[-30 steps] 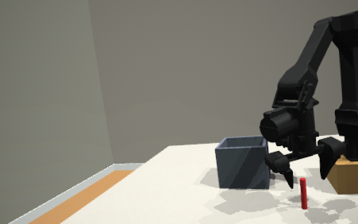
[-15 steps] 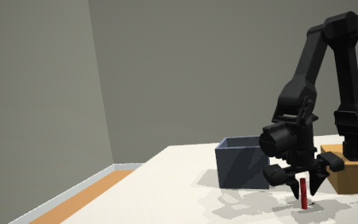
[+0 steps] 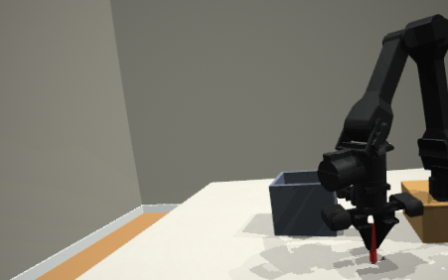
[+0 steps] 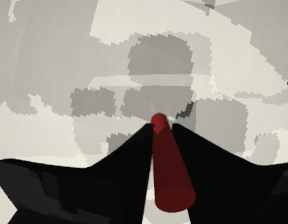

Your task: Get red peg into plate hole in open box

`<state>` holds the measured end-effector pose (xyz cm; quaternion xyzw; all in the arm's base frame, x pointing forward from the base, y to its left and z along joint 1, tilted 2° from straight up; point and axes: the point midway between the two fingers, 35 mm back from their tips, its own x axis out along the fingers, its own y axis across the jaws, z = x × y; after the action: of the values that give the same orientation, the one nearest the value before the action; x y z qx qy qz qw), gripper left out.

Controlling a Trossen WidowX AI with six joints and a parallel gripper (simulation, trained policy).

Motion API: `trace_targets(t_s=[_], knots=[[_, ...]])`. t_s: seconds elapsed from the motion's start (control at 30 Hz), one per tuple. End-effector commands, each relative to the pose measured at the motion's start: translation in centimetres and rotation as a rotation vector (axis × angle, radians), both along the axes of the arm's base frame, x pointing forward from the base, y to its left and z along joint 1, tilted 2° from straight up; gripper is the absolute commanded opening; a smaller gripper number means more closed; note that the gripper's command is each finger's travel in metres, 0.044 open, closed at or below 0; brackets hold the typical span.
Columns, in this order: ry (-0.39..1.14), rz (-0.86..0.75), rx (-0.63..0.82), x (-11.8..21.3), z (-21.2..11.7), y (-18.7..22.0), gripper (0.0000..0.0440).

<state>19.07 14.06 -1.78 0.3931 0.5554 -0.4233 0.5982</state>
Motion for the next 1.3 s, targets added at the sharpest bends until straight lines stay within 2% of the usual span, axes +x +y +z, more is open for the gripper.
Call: trace_targets(t_s=[0.0,0.67,1.27], knots=[[-0.027,-0.003,0.025,0.7,1.0,0.4,0.0000],[-0.189,-0.016,0.134,5.3,8.2,1.0,0.0000],[-0.270,-0.033,0.084,9.1,14.5,-4.1,0.0000]])
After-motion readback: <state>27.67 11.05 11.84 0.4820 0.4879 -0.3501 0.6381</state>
